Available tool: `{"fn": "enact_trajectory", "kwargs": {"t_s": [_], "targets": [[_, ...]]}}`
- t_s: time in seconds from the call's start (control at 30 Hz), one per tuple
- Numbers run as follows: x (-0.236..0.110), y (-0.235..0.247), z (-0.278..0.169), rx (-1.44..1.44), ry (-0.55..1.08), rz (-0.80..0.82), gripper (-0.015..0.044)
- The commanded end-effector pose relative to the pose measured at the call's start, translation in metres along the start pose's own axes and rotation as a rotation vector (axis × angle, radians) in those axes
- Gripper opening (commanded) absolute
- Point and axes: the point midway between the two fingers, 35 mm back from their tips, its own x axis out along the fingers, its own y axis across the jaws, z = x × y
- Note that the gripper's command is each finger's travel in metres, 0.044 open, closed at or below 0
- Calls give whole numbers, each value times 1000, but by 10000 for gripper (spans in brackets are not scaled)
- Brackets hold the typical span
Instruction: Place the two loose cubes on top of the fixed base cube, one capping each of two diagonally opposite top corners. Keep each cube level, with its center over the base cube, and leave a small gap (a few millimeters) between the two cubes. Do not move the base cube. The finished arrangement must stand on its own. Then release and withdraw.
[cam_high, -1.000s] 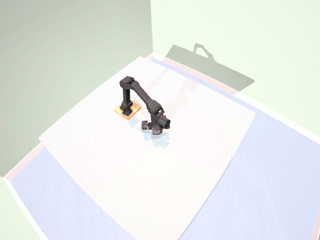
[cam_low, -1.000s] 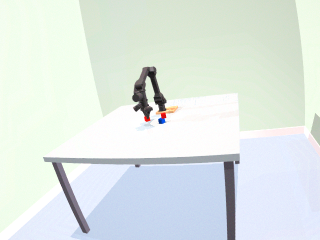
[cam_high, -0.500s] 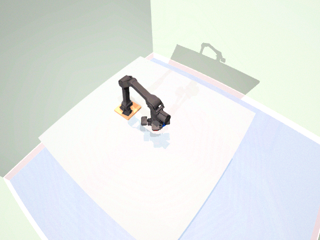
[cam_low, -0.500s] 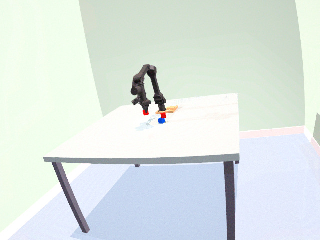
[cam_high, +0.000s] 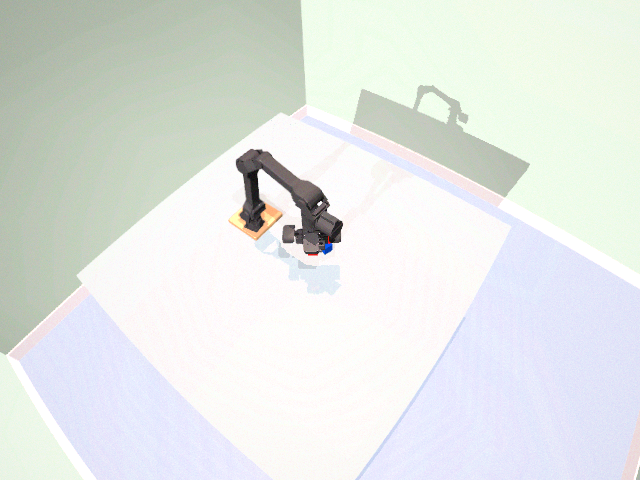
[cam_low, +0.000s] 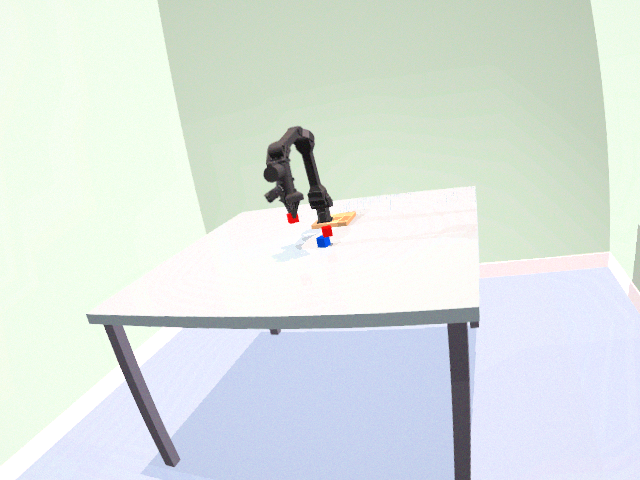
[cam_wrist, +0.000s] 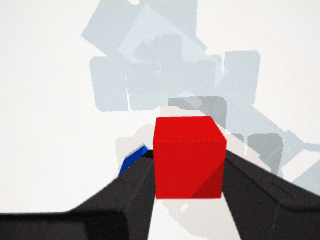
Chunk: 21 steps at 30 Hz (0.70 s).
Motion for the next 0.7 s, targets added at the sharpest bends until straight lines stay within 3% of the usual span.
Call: {"fn": "enact_trajectory", "kwargs": {"t_s": [0.0,0.67], "targets": [[0,7,-9,25,-4,-1,105],[9,41,-64,202,2,2,105]]}}
